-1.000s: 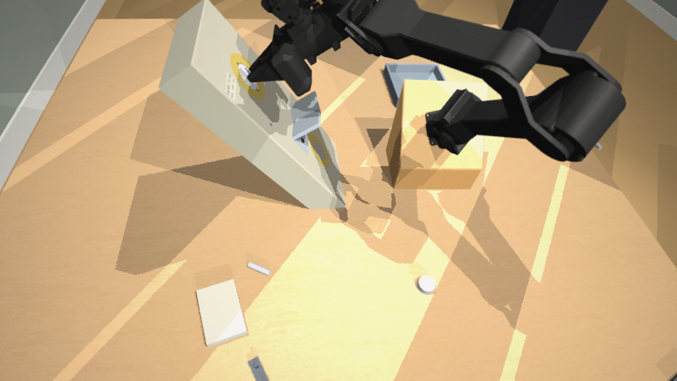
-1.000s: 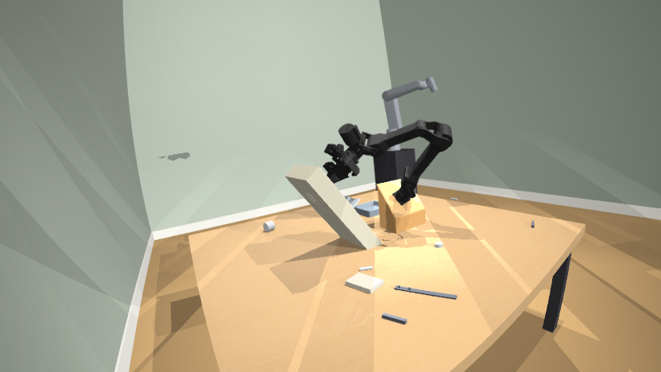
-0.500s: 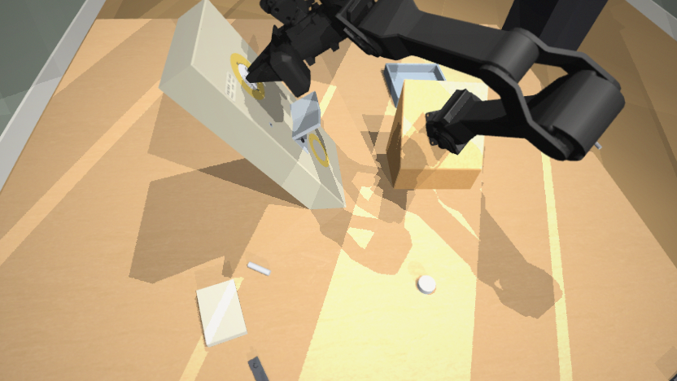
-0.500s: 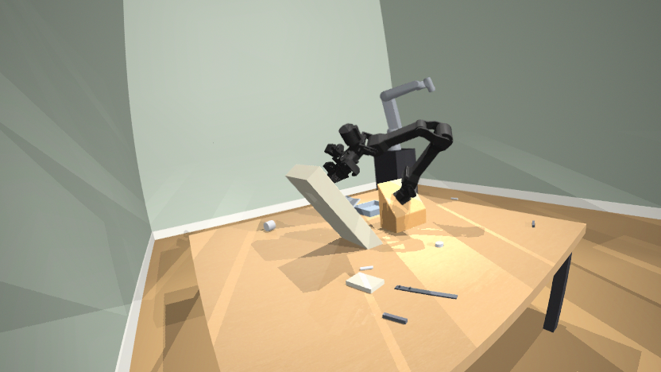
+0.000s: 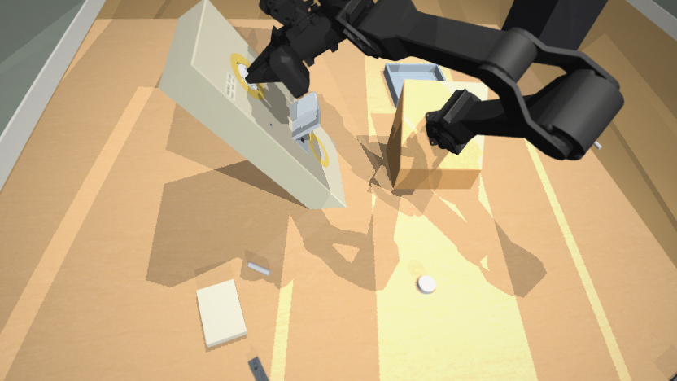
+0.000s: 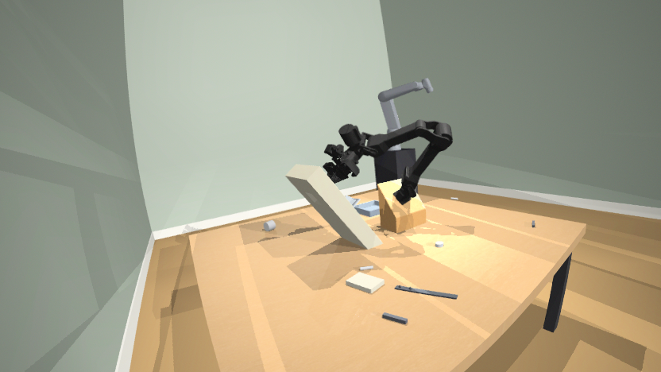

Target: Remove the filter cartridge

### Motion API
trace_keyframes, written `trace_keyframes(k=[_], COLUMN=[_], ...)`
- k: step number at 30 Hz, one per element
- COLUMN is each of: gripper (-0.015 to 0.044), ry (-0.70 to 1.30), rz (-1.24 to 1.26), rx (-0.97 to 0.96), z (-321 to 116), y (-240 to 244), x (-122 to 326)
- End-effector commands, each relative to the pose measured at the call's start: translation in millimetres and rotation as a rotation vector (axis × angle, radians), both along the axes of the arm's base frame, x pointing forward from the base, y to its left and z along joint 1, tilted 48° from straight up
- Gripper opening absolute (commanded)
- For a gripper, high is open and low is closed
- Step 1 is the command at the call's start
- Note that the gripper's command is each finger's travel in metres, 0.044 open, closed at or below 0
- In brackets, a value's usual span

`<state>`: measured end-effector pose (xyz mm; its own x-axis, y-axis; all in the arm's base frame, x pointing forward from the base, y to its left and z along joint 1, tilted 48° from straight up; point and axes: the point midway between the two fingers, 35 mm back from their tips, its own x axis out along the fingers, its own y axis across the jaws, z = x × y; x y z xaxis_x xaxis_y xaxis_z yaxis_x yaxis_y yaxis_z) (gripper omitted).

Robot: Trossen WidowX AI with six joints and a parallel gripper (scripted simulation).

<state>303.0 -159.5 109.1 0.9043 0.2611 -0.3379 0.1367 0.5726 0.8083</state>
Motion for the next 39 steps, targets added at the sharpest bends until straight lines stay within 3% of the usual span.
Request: trace_keyframes(k=[1,26,39], gripper=[0.0112,0.0112,0.0000], ry=[0.004,0.003,-0.004], rz=[-0.004,-0.004,0.001], rx=[0.002,0.002,0.001], z=[-1,-5,-3], y=[0,3,2], x=[1,11,9])
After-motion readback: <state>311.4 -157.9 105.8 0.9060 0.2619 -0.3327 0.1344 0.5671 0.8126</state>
